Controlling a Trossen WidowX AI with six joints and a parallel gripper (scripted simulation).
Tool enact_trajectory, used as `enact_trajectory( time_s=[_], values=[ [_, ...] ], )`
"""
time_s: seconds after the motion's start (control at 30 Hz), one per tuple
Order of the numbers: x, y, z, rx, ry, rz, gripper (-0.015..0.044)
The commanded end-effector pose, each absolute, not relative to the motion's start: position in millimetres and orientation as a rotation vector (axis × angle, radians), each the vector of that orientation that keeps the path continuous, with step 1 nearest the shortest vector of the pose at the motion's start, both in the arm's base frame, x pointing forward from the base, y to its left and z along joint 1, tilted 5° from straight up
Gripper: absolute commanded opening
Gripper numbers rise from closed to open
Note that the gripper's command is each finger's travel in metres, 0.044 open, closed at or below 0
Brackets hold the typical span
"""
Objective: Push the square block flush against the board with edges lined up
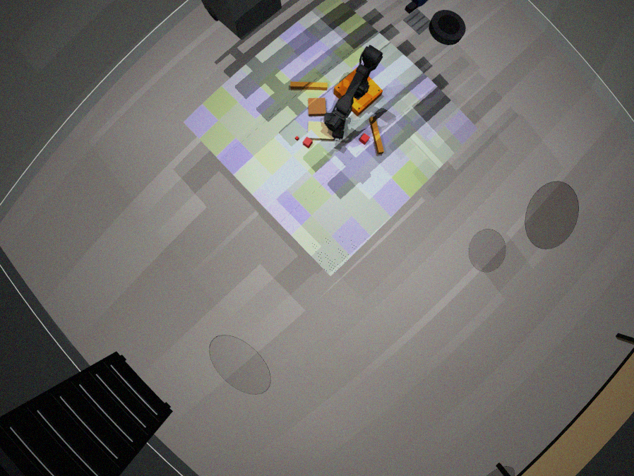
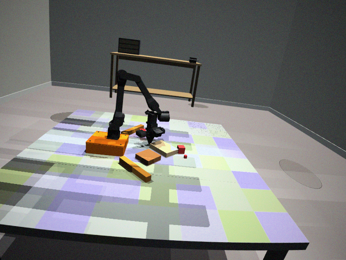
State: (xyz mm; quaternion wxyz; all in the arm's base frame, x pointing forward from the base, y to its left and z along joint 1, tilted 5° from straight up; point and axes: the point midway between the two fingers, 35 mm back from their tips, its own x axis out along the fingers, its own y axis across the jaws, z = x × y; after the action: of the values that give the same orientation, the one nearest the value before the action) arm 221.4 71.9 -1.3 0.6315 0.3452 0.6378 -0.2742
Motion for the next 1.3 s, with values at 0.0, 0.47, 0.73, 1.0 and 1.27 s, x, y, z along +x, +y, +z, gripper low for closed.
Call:
enact_trajectory(
  time_s=[0.0,0.47,0.73,1.0,1.27],
  values=[
    [216.8,76.5,-1.4,0.791,1.456,-0.633,0.0],
    [201.7,93.4,-0.8,0.792,1.458,-0.632,0.0],
    [201.0,87.8,54.5,0.793,1.457,-0.631,0.0],
    [204.7,88.6,55.5,0.753,1.467,-0.592,0.0],
    [225.5,92.9,60.3,0.539,1.509,-0.38,0.0]
  ],
)
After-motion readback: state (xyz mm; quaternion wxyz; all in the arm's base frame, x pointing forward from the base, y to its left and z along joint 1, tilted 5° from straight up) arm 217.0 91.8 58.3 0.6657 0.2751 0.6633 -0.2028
